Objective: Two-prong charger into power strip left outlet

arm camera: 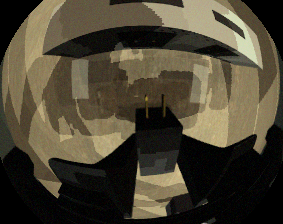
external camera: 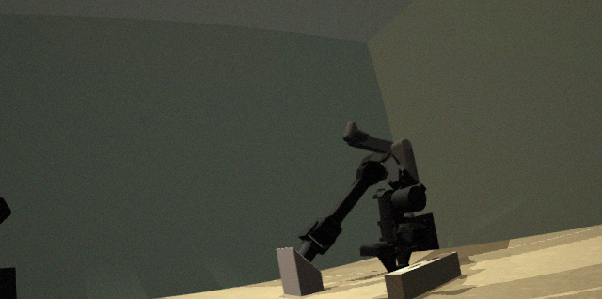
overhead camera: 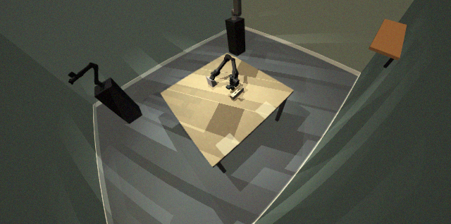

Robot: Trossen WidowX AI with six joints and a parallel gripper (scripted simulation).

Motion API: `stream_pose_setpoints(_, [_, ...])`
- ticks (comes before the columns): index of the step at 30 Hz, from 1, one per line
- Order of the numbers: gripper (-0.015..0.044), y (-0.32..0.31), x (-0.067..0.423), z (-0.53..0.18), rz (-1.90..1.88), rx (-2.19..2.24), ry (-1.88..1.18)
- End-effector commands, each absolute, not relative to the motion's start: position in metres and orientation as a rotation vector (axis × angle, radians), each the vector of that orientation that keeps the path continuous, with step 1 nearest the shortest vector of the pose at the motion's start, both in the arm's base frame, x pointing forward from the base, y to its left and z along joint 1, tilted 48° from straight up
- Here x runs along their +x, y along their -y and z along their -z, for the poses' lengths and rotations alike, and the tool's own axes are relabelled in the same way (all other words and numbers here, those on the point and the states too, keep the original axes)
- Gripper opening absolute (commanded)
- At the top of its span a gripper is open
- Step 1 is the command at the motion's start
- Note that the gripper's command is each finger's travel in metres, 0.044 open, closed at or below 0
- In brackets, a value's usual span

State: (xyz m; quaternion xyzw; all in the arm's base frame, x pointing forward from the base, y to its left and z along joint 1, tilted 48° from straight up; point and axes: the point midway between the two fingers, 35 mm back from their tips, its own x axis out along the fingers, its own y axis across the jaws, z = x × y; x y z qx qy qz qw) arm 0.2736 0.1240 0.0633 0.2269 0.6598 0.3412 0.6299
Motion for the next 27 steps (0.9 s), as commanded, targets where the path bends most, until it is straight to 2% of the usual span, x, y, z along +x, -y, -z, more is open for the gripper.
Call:
stream_pose_setpoints(1, [0.0000, -0.126, 0.281, -0.065, -0.779, 0.529, -1.513])
stream_pose_setpoints(27, [0.0000, -0.132, 0.303, -0.069, -0.775, 0.539, -1.518])
